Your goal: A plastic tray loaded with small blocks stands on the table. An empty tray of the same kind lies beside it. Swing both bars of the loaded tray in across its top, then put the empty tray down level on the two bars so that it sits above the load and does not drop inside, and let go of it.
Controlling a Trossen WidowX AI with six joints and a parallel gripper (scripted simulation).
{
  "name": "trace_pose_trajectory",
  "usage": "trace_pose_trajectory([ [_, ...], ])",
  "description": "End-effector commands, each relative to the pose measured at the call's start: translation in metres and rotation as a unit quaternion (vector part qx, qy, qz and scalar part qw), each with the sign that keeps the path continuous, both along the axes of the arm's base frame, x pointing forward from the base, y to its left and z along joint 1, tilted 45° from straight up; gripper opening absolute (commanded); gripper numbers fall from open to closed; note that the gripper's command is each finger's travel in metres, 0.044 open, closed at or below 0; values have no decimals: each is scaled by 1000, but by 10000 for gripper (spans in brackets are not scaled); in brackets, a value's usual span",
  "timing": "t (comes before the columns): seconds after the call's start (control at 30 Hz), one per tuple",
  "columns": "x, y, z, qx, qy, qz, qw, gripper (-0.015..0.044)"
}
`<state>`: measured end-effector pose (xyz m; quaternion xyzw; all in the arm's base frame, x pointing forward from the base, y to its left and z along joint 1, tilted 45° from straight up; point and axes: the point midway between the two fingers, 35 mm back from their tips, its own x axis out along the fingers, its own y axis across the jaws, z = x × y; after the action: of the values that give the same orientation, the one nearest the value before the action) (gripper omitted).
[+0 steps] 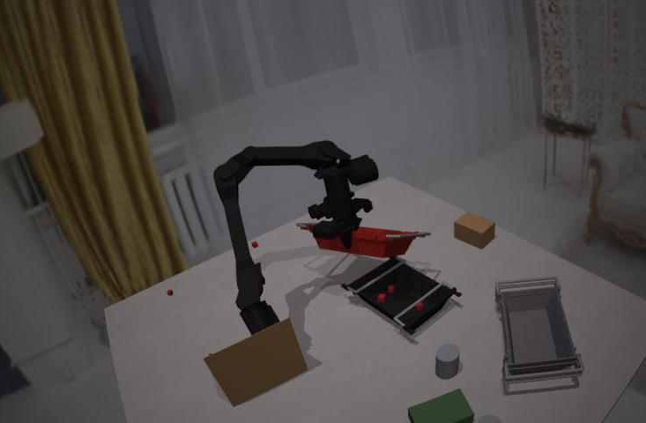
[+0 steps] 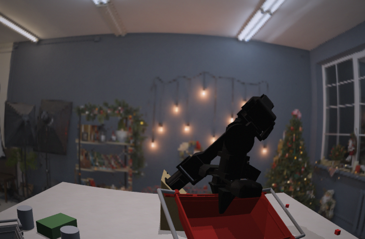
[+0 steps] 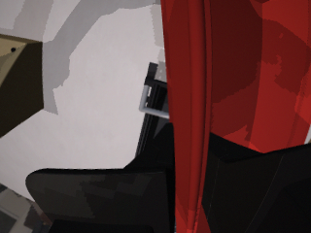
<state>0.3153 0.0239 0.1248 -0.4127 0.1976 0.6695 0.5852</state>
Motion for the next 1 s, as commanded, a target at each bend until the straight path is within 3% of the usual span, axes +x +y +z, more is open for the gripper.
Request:
trace_pose_trajectory([
  [0.0,7,-22,-10,9,10,-29,999,0],
  [0.73,8,-102,-73,62,85,-139,985,0],
  [0.97,8,-104,-75,64,87,-142,984,0],
])
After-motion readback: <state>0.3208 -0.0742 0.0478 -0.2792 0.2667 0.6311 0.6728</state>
